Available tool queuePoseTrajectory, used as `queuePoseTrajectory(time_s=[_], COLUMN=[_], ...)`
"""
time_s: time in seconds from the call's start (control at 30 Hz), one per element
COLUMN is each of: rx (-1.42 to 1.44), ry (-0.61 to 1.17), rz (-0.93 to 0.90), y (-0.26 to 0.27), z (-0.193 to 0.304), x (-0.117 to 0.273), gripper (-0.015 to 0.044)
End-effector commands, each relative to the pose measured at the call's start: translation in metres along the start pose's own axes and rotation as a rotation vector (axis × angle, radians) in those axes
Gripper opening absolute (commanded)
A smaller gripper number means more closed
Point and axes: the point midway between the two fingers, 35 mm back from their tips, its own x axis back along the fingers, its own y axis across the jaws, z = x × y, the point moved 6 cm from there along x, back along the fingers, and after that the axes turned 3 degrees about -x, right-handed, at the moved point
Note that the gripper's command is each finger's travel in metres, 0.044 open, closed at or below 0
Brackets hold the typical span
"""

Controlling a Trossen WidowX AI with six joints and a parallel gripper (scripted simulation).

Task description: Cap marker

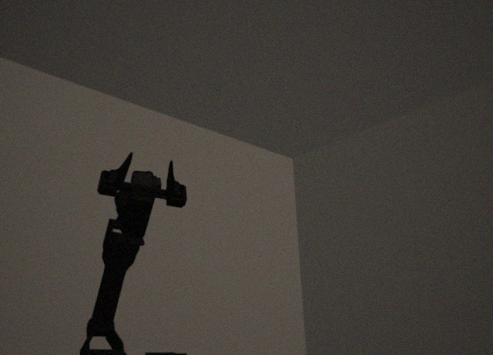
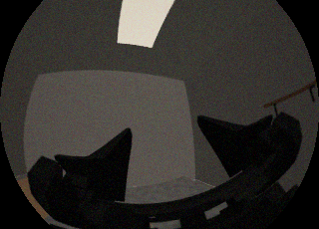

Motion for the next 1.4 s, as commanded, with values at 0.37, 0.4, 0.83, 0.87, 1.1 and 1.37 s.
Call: queuePoseTrajectory(time_s=[0.37, 0.4, 0.83, 0.87, 1.1, 1.37], rx=[-0.063, -0.067, -0.069, -0.063, -0.023, 0.055], ry=[0.484, 0.537, 1.250, 1.308, 1.736, 2.149], rz=[-0.235, -0.255, -0.429, -0.437, -0.434, -0.327], y=[0.067, 0.075, 0.181, 0.189, 0.236, 0.261], z=[0.084, 0.095, 0.263, 0.277, 0.372, 0.451], x=[-0.120, -0.129, -0.184, -0.183, -0.155, -0.099], gripper=[0.0243, 0.0243, 0.0243, 0.0243, 0.0243, 0.0243])
